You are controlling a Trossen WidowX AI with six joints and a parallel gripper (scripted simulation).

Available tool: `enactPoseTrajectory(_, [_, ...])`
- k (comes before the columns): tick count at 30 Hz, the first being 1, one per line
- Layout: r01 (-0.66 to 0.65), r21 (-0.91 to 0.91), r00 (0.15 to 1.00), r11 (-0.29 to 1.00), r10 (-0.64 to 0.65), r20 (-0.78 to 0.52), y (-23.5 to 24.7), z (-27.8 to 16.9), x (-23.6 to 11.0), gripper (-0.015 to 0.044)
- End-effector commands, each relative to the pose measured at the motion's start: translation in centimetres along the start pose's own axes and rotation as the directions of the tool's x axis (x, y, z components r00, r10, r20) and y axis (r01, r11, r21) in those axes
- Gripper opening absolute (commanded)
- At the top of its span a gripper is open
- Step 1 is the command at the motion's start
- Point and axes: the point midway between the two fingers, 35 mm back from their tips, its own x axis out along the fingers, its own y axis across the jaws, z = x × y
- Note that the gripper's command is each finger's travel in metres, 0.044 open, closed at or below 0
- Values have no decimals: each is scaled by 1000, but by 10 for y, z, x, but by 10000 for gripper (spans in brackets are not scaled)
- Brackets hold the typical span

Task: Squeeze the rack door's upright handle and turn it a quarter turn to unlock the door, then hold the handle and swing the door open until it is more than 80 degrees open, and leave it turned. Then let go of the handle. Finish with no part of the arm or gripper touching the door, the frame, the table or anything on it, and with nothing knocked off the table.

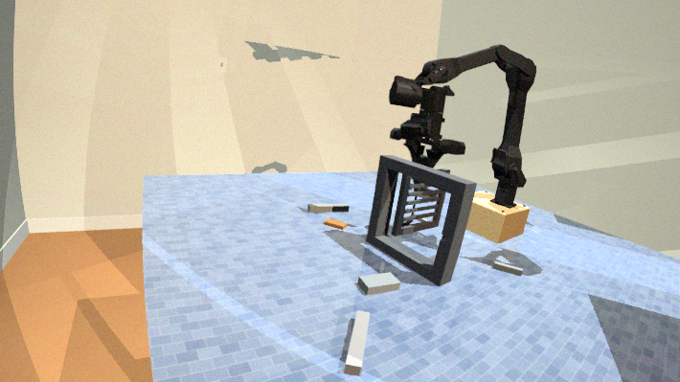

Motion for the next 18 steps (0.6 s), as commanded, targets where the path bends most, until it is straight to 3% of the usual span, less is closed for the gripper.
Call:
enactPoseTrajectory(1, [-6,-41,1000,999,6,-3,-2,0,0,20])
enactPoseTrajectory(15, [-6,-41,1000,999,6,-3,-2,0,0,20])
enactPoseTrajectory(18, [-6,-41,1000,999,6,-3,-2,0,0,99])
